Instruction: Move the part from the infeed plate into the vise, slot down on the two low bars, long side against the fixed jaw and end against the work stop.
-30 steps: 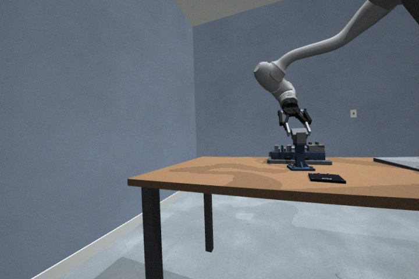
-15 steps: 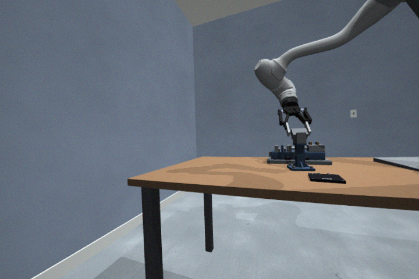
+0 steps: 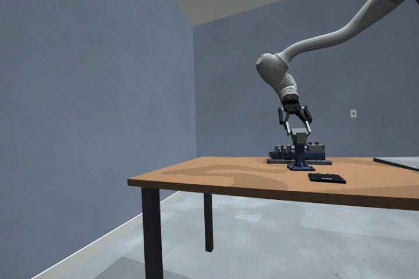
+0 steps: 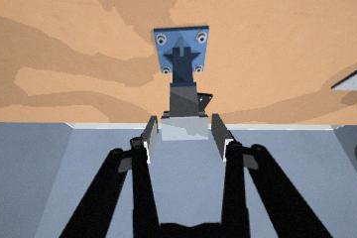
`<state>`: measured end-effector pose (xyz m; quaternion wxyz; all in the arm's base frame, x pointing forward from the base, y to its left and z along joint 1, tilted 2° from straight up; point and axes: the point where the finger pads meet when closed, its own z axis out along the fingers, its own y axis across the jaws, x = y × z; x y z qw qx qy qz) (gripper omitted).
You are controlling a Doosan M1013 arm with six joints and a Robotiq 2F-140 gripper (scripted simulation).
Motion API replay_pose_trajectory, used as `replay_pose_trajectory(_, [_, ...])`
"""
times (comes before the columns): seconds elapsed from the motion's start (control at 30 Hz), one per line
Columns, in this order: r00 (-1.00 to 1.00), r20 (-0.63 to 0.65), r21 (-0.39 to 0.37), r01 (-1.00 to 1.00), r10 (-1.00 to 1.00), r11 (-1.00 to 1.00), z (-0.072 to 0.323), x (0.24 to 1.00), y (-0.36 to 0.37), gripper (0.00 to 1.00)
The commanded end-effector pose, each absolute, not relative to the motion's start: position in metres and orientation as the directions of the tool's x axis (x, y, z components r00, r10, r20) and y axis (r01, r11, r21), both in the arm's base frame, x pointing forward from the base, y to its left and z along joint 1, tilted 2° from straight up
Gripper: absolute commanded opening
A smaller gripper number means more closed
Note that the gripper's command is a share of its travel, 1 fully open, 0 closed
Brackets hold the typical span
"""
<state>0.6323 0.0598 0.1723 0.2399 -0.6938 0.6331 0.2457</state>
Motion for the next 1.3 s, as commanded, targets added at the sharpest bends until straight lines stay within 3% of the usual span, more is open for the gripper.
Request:
replay_pose_trajectory(0.0, [0.078, -0.639, -0.022, -0.996, -0.765, -0.083, 0.1726, 0.6323, 0.06, 0.51])
replay_pose_trajectory(1.27, [0.085, -0.383, -0.022, -0.996, -0.92, -0.083, 0.1765, 0.6316, 0.0666, 0.51])
